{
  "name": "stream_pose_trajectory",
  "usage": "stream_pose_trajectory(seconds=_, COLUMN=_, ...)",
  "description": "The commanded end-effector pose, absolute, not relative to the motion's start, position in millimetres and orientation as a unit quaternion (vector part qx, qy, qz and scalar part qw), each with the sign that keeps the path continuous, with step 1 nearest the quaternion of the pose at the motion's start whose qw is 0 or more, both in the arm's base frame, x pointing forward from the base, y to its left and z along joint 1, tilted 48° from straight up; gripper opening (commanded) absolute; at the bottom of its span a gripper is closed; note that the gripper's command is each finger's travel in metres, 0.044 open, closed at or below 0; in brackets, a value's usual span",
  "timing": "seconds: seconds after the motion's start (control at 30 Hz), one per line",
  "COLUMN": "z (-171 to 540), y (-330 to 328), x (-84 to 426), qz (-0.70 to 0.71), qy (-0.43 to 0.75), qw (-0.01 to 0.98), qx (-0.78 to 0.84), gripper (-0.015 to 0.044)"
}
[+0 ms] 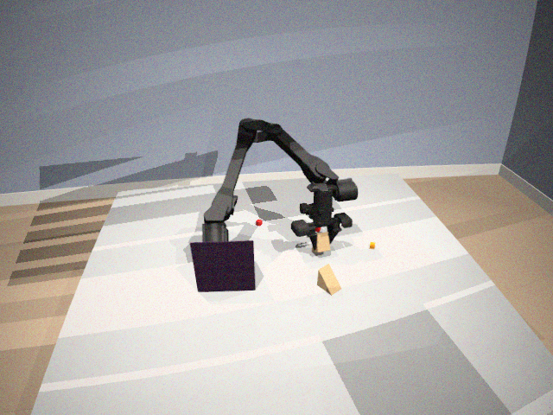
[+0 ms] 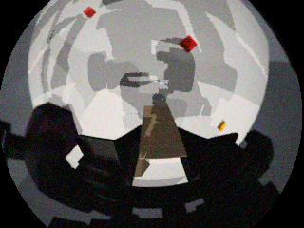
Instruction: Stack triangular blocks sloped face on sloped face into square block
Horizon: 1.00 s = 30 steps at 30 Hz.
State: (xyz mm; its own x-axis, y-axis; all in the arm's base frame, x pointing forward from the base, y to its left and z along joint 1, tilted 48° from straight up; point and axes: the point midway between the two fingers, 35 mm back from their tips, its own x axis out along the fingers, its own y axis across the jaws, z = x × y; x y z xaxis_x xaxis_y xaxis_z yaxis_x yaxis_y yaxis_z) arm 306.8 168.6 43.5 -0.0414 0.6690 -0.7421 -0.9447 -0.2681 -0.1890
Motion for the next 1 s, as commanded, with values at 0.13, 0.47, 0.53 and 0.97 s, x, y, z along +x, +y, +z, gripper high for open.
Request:
stream_pose_trajectory(seconds=0.13, z=56, y=174, x=302, qz=0.653, qy=0.242, qw=0.557, qx=-0.452, gripper=0.0)
stream_pose_trajectory(seconds=0.47, z=69, y=185, x=296, qz=0.59, qy=0.312, qw=0.521, qx=-0.532, gripper=0.0)
stream_pose_trajectory(seconds=0.53, z=72, y=187, x=295, qz=0.576, qy=0.326, qw=0.513, qx=-0.547, gripper=0.0)
stream_pose_trajectory(seconds=0.97, z=77, y=196, x=291, qz=0.528, qy=0.371, qw=0.481, qx=-0.594, gripper=0.0079)
